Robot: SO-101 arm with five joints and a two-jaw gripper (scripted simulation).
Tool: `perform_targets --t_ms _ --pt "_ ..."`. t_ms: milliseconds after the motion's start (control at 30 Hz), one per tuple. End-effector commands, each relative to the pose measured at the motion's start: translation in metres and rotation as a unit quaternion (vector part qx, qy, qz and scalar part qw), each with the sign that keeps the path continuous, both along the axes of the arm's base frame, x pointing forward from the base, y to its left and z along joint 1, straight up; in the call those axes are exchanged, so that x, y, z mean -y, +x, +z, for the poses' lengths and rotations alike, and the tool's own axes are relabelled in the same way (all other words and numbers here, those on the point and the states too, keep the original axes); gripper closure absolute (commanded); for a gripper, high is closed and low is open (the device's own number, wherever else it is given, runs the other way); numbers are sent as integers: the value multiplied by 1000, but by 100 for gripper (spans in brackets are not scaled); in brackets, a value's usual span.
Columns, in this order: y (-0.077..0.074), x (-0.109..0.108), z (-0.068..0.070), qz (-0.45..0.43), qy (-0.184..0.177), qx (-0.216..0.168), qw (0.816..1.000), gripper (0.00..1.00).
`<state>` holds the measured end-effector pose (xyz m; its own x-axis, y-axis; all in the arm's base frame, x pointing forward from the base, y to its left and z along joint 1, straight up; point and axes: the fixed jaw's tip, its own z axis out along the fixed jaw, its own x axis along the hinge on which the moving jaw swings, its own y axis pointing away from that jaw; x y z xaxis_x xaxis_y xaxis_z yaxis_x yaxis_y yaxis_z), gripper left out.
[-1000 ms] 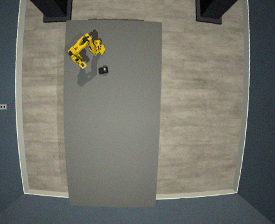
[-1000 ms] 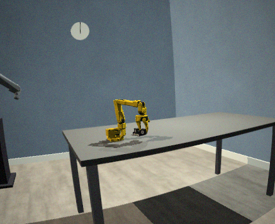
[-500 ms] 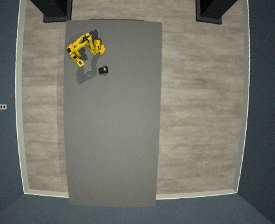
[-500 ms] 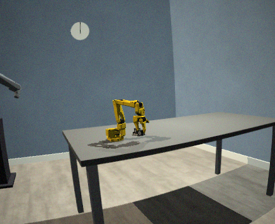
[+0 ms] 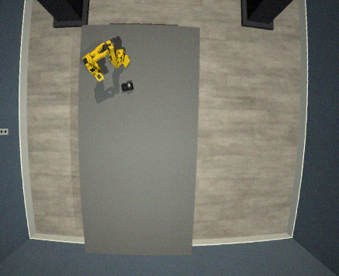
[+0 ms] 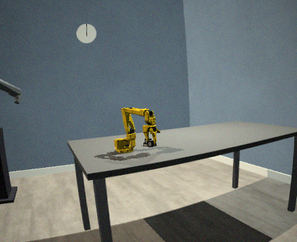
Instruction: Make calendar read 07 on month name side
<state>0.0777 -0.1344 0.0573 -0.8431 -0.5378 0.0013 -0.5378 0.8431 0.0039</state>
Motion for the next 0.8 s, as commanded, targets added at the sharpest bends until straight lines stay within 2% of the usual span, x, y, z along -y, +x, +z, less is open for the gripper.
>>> perform_targets --t_ms 0,767 --pt "1 4 5 1 -22 13 1000 100" --pt "1 4 -1 1 -22 13 1000 100"
